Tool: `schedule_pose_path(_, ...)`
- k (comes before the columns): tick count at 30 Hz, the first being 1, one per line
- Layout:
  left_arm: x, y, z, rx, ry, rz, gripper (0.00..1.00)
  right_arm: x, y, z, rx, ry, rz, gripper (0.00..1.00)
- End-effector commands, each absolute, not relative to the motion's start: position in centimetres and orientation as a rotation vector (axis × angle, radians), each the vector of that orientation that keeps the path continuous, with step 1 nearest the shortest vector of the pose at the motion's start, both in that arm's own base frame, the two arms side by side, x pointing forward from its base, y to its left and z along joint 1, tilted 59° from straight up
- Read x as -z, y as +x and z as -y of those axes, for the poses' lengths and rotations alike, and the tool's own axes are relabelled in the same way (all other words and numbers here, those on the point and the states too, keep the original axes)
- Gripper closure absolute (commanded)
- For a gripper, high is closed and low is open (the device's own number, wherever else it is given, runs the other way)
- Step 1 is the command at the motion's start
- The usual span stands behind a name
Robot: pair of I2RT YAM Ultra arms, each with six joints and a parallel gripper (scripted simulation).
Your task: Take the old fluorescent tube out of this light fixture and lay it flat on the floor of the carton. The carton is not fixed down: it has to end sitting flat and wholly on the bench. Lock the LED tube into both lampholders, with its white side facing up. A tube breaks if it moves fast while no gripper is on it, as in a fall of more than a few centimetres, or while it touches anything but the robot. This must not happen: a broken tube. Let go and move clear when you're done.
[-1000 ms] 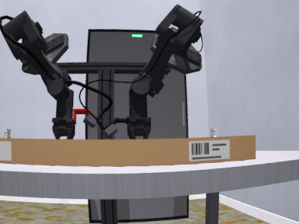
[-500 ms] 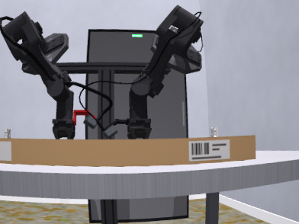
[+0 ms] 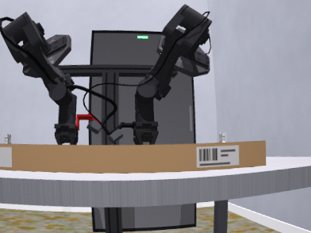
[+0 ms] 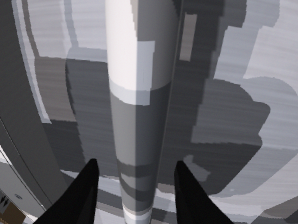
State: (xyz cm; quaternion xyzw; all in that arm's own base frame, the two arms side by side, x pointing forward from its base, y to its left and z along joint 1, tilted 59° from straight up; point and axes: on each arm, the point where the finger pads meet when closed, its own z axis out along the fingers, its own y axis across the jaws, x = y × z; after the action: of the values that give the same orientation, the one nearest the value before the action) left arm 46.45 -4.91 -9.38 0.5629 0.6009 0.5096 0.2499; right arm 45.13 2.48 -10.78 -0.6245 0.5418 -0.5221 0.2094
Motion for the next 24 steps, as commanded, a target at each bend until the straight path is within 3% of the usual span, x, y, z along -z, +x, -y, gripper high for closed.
schedule_pose_path(1, 8.1, 45.0, 6.2, -1.381, 1.51, -1.62, 0.51, 11.7, 44.8, -3.6, 1.421, -1.792, -1.478, 0.89)
schedule_pose_path(24, 12.1, 41.1, 3.3, -1.353, 1.662, -1.703, 0.51, 11.7, 44.8, -3.6, 1.421, -1.792, -1.478, 0.89)
